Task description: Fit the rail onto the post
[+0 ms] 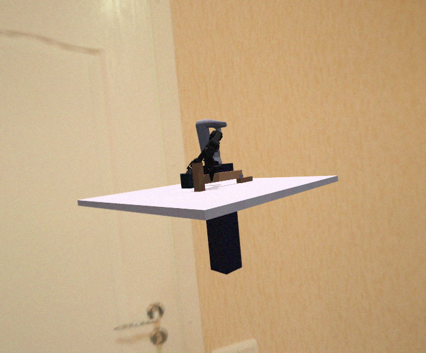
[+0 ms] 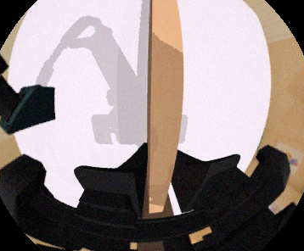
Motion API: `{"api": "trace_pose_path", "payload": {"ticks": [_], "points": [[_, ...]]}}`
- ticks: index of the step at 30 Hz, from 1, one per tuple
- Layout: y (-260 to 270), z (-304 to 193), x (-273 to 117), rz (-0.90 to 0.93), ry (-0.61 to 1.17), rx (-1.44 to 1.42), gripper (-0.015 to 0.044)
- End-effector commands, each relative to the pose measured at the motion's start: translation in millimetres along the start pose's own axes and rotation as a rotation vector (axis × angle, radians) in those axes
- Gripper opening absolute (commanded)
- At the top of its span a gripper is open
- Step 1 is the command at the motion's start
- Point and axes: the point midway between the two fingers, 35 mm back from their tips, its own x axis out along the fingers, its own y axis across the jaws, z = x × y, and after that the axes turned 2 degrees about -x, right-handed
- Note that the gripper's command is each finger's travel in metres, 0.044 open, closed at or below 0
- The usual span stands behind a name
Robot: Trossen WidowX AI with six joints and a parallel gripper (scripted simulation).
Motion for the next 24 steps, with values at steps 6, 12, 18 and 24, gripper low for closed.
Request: {"api": "trace_pose_path", "payload": {"ticks": [6, 12, 18, 24], "points": [[0.0, -1.2, 0.1, 0.000, -0.001, 0.000, 0.0026], [0.0, -1.2, 0.1, 0.000, -0.001, 0.000, 0.0184], [0.0, -1.2, 0.1, 0.000, -0.001, 0.000, 0.0341], [0.0, -1.2, 0.1, 0.000, -0.001, 0.000, 0.0440]]}}
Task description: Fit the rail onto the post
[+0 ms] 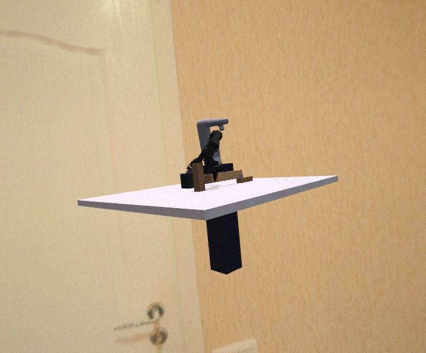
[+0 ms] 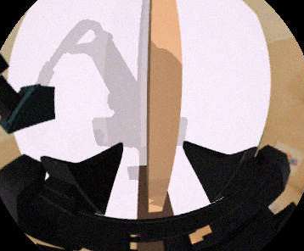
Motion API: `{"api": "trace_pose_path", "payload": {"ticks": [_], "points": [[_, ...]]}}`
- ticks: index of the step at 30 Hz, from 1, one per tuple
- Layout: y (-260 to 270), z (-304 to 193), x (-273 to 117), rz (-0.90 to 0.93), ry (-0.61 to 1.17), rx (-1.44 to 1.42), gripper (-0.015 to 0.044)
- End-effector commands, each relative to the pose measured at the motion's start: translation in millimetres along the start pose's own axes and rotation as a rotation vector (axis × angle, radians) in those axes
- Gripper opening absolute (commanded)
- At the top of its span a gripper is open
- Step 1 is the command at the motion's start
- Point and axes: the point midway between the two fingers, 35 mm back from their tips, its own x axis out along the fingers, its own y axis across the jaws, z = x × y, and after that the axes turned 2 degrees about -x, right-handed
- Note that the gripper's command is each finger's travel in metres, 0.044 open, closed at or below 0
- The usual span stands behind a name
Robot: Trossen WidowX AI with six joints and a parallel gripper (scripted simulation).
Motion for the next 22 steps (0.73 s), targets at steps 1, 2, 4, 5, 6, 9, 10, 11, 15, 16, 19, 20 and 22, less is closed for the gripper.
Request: {"api": "trace_pose_path", "payload": {"ticks": [1, 2, 4, 5, 6, 9, 10, 11, 15, 16, 19, 20, 22], "points": [[0, 0, 0, 0.001, 0.000, -0.001, 0.0440], [0, 0, 0, 0.001, 0.000, -0.001, 0.0440], [0, 0, 0, 0.001, 0.000, -0.001, 0.0440], [0, 2, -1, 0.001, 0.000, -0.001, 0.0440], [-1, 7, -7, 0.000, 0.001, -0.001, 0.0440], [-1, 28, -28, -0.002, 0.004, -0.001, 0.0440], [-1, 30, -30, -0.002, 0.005, -0.001, 0.0440], [-1, 30, -30, -0.002, 0.005, -0.001, 0.0440], [-1, 30, -30, -0.002, 0.005, -0.001, 0.0440], [-1, 30, -30, -0.002, 0.005, -0.001, 0.0440], [-1, 30, -30, -0.002, 0.005, -0.001, 0.0440], [-1, 30, -30, -0.002, 0.005, -0.001, 0.0440], [-1, 30, -30, -0.002, 0.005, -0.001, 0.0440]]}}
